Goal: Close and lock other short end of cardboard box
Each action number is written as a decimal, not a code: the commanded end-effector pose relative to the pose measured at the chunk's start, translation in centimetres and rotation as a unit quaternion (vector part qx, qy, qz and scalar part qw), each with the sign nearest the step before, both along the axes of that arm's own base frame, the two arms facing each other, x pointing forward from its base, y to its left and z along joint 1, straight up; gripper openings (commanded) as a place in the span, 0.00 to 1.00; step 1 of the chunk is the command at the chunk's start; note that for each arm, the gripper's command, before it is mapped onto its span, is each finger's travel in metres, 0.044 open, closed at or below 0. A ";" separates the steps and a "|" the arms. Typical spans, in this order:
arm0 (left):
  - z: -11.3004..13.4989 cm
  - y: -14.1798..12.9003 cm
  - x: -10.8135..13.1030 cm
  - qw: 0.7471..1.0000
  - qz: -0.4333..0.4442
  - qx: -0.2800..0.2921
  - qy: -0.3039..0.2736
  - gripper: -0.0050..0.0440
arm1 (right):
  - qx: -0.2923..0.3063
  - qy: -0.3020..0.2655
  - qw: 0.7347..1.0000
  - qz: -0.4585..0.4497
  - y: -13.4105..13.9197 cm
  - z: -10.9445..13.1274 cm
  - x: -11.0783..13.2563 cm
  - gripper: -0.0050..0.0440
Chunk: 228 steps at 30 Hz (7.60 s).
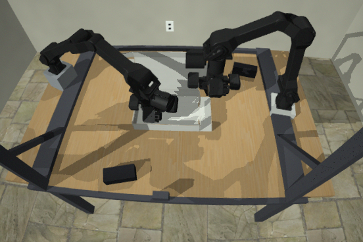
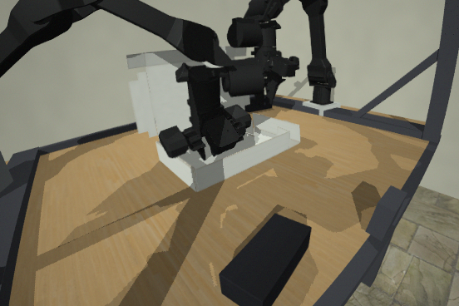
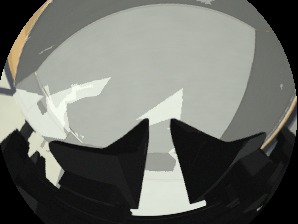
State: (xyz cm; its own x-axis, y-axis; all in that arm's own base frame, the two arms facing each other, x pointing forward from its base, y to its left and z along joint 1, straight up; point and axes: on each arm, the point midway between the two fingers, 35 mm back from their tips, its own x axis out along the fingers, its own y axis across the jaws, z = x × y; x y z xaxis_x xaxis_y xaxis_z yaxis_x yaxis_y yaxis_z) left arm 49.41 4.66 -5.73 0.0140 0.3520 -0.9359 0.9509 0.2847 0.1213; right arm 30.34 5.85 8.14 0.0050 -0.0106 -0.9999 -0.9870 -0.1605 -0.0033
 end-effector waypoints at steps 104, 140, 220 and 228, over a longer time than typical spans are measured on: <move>-1.7 0.0 0.2 1.000 0.000 -0.006 0.003 0.31 | 0.003 -0.012 1.000 0.001 0.0 -5.0 -0.1 0.11; -1.6 0.0 0.2 1.000 0.000 -0.006 0.003 0.31 | 0.015 -0.086 0.996 0.004 0.4 1.3 1.2 0.11; -1.6 0.0 0.2 1.000 0.000 -0.006 0.003 0.31 | 0.033 -0.198 0.980 0.003 0.7 -1.2 3.1 0.11; -1.6 0.0 0.2 1.000 0.000 -0.006 0.003 0.31 | 0.033 -0.198 0.980 0.003 0.8 -2.0 3.6 0.11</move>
State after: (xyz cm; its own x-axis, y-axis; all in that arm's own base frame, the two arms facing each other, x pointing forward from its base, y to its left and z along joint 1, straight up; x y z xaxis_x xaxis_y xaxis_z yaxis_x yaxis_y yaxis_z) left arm 49.96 4.81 -5.70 0.0325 0.3565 -0.9337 0.9477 0.2857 0.1421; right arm 32.31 6.31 5.10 0.3341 0.0446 -0.9415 -0.9279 -0.1595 -0.3369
